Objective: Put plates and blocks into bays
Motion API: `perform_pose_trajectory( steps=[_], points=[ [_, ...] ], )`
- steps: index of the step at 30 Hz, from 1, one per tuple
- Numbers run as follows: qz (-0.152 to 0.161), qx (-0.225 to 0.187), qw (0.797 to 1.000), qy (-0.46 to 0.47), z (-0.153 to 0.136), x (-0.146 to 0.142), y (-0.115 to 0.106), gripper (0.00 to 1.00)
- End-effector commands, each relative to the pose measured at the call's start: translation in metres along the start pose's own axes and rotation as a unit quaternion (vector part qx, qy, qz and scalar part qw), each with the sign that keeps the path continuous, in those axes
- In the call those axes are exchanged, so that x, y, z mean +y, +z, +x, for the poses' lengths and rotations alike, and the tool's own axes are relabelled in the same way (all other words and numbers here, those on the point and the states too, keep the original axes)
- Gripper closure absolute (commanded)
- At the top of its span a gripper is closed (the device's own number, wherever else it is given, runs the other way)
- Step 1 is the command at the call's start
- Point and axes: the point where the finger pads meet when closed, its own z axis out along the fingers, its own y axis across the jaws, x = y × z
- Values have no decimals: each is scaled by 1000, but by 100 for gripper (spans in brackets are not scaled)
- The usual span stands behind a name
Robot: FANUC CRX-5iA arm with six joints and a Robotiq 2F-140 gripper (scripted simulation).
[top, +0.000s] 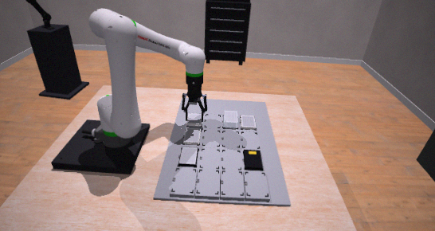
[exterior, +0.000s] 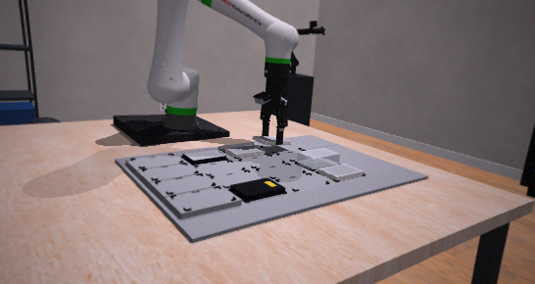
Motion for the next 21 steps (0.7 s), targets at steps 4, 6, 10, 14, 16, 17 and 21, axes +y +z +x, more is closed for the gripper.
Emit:
perform_pose_trajectory(
  steps=[4, 6, 10, 14, 16, 17, 21],
  points=[
    [1, 0, 1000, 0, 0, -1, -7, 90],
    [1, 0, 1000, 0, 0, -1, -9, 90],
    [1, 0, 1000, 0, 0, -1, -15, 90],
    [1, 0, 1000, 0, 0, -1, -20, 90],
    [1, 0, 1000, 0, 0, -1, -23, 90],
    [1, 0, 1000, 0, 0, -1, -24, 90],
    [1, 0, 1000, 0, 0, -1, -27, 90]
  ],
)
